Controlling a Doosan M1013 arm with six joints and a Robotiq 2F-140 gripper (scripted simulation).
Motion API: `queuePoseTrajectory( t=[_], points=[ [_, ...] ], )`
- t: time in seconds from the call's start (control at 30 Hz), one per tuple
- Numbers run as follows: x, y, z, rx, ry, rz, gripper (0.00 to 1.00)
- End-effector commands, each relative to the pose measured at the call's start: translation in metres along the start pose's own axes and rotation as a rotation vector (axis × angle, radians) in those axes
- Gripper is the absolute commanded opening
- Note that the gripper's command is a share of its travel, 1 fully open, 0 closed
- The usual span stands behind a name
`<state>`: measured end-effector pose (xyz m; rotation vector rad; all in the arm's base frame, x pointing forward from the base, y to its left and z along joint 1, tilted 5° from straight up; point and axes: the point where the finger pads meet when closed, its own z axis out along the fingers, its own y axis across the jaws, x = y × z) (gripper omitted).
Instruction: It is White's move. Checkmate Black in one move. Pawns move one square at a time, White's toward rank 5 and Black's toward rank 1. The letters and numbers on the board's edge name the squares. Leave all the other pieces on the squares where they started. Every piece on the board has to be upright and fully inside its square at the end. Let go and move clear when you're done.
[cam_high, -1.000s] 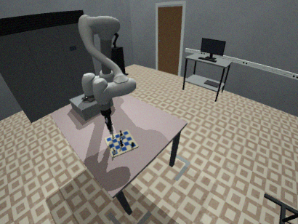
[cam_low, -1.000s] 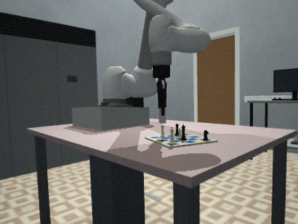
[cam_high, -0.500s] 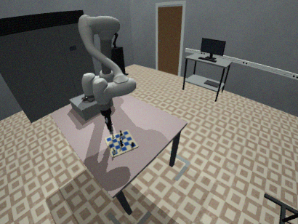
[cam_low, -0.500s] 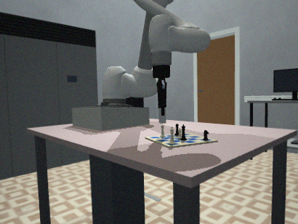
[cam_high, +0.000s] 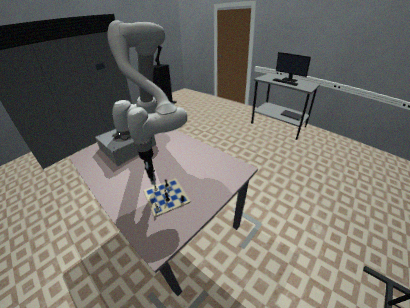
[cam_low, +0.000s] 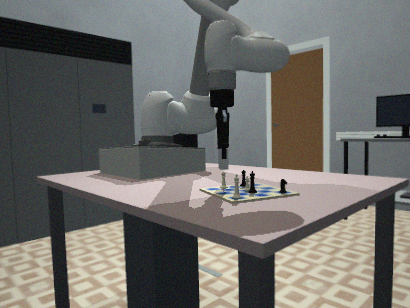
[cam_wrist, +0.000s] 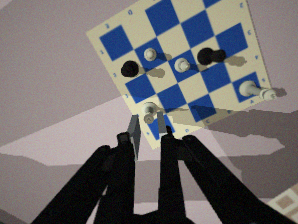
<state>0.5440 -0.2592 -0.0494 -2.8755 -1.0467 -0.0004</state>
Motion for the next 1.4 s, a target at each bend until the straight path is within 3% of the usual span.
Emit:
queuePoseTrajectory(
  t=[0.0, 0.37, 1.0, 1.37],
  points=[
    [0.000, 0.000, 0.000, 0.000, 0.000, 0.000, 0.25],
    [0.000, 0.000, 0.002, 0.000, 0.000, 0.000, 0.25],
    [0.000, 0.000, 0.036, 0.000, 0.000, 0.000, 0.25],
    [0.000, 0.000, 0.040, 0.000, 0.000, 0.000, 0.25]
  ],
)
